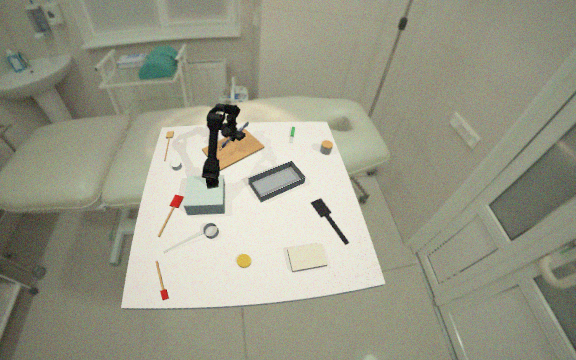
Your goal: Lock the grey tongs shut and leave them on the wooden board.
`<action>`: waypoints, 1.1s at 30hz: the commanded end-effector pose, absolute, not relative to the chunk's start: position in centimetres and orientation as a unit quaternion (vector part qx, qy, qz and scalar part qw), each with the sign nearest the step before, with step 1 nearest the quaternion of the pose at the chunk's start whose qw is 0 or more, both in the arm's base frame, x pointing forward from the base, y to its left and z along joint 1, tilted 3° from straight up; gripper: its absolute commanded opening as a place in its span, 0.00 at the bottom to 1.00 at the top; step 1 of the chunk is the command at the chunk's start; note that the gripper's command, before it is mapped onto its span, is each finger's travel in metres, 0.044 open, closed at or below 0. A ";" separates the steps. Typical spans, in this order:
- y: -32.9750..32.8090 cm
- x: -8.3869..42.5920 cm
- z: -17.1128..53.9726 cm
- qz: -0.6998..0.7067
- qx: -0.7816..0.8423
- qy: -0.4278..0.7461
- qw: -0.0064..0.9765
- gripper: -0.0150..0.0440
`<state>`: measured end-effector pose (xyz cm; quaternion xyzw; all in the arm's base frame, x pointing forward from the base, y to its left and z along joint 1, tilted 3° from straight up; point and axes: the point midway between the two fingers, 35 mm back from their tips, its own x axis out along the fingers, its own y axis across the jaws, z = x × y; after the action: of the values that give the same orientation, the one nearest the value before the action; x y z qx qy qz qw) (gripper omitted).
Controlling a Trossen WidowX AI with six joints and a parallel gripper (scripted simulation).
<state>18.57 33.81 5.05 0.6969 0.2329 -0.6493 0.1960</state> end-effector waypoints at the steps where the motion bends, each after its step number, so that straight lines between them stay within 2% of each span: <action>1: 33.9 18.5 4.5 -0.649 0.696 0.236 0.197 0.00; 18: 33.8 18.5 2.4 -0.649 0.696 0.236 0.197 0.00; 33: 33.7 18.5 2.4 -0.650 0.696 0.232 0.197 0.67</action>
<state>18.55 33.73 2.41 0.6963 0.2320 -0.6500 0.1970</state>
